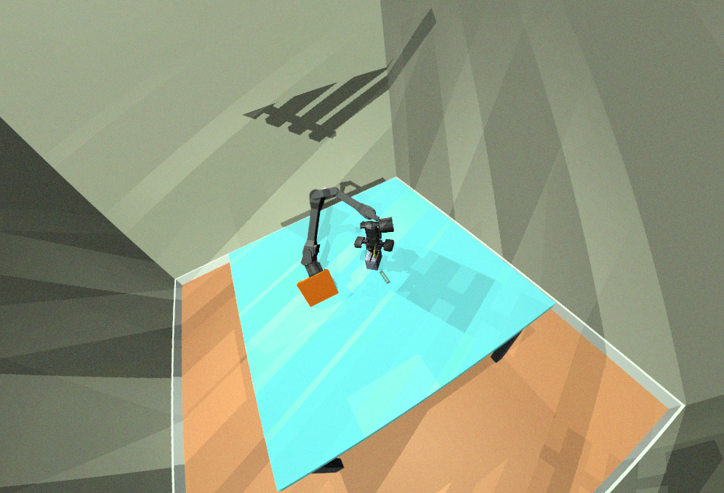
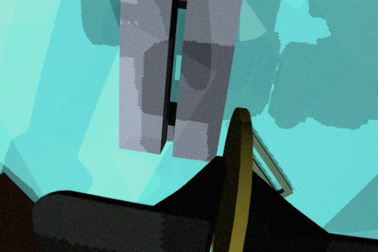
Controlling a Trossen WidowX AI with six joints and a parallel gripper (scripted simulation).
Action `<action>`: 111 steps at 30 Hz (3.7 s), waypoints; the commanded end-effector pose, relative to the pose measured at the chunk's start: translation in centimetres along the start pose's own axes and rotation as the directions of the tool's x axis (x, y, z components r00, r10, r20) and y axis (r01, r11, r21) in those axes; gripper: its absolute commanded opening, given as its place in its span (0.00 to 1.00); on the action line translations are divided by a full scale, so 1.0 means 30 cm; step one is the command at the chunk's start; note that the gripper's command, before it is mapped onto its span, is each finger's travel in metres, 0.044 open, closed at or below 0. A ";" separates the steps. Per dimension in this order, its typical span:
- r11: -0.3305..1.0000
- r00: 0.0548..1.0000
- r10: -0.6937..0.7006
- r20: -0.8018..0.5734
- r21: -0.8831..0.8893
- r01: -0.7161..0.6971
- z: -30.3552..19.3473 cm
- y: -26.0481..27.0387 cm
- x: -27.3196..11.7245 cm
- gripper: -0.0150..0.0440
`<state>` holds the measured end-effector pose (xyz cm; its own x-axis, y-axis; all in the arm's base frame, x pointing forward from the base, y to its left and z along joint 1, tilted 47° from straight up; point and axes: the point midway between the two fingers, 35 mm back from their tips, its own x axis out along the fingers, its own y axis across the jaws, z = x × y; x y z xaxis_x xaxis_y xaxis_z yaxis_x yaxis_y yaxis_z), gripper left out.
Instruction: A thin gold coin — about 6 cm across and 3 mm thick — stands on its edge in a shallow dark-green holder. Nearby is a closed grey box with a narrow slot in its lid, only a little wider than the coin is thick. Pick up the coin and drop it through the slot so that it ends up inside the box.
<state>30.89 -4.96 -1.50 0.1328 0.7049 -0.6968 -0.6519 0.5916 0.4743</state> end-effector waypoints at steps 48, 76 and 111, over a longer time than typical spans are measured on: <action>1.000 1.000 0.005 0.003 0.005 -0.005 0.104 0.107 0.005 0.25; 1.000 1.000 0.005 0.004 0.011 -0.006 0.106 0.112 0.047 0.25; 1.000 1.000 0.002 0.000 0.006 -0.002 0.107 0.108 0.013 0.75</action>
<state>31.18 -0.69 0.81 0.1265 0.7107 -0.6921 -0.6436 0.5897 0.4879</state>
